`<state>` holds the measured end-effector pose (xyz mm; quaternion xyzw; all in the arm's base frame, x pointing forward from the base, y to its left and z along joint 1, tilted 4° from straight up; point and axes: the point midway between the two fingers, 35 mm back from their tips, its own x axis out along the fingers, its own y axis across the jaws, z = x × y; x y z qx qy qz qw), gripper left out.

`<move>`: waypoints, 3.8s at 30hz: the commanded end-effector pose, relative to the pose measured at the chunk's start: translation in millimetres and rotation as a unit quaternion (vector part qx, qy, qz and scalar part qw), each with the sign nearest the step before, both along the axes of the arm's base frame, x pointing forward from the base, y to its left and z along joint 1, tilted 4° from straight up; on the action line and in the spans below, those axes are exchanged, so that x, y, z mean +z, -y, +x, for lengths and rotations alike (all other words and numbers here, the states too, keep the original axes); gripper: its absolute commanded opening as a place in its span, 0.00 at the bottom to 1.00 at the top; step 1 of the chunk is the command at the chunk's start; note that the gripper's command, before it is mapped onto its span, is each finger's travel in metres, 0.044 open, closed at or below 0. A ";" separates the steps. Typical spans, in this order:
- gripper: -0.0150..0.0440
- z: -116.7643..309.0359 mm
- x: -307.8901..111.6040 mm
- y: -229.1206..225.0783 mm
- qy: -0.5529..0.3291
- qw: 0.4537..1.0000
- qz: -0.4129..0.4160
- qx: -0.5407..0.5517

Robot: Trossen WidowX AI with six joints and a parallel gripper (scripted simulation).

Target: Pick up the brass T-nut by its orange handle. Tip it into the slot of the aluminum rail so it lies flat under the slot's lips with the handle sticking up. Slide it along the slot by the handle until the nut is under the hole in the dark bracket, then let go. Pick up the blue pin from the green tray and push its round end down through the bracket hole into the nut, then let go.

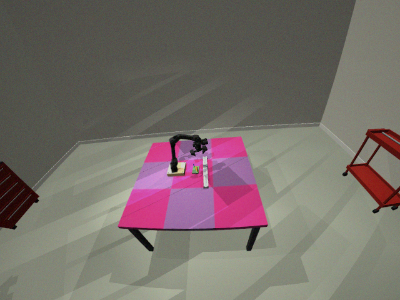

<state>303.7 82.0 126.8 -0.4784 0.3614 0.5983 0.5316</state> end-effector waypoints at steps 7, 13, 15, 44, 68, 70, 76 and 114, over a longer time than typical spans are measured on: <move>1.00 -38.5 19.3 129.1 -0.018 1.000 0.003 0.008; 1.00 -50.2 21.4 145.3 -0.020 1.000 0.009 0.009; 1.00 -49.3 12.8 145.1 -0.020 1.000 0.009 0.009; 1.00 -49.9 -66.2 140.4 -0.020 1.000 0.009 0.009; 0.60 -50.8 -87.7 138.6 -0.020 1.000 0.009 0.009; 0.51 -50.8 -87.7 138.6 -0.020 1.000 0.009 0.009; 0.28 -50.8 -87.7 138.6 -0.020 1.000 0.009 0.009; 0.00 -48.1 -45.0 142.8 -0.020 1.000 0.009 0.009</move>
